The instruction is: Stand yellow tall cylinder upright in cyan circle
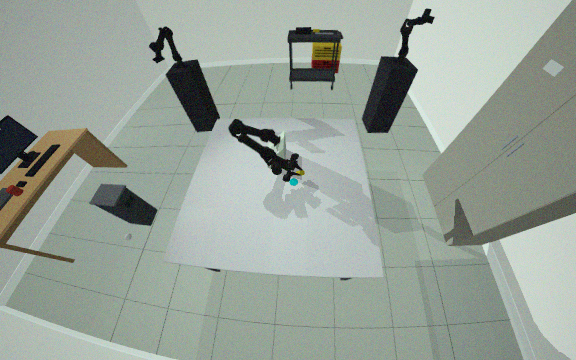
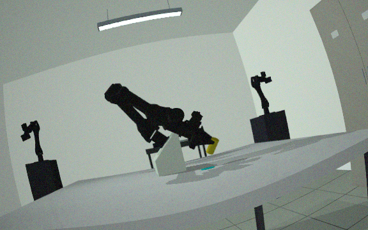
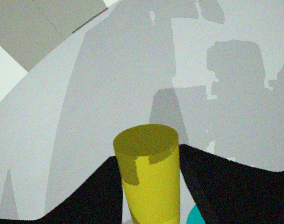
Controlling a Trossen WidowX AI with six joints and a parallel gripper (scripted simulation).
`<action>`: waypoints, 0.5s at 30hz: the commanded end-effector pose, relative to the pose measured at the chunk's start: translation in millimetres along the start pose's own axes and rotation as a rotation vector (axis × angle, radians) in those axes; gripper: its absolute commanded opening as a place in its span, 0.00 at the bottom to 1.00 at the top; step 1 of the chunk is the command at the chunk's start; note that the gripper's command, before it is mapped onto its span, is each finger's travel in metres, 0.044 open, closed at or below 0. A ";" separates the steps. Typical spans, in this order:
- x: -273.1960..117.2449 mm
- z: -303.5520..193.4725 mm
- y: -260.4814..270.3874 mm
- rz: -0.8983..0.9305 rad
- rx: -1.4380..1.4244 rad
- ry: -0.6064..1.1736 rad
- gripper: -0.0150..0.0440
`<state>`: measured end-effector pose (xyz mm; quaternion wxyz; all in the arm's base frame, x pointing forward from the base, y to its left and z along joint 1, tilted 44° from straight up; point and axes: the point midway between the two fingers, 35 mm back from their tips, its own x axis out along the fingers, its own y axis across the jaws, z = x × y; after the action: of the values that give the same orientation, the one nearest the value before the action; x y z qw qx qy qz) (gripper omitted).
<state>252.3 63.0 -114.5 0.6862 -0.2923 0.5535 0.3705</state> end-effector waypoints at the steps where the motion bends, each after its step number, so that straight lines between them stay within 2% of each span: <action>1: -1.2 -0.2 0.7 0.001 -0.006 -0.030 0.43; 15: -6.7 0.2 -0.3 -0.016 -0.032 -0.132 0.43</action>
<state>252.9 61.7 -109.3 0.7146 -0.2849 0.5080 0.3875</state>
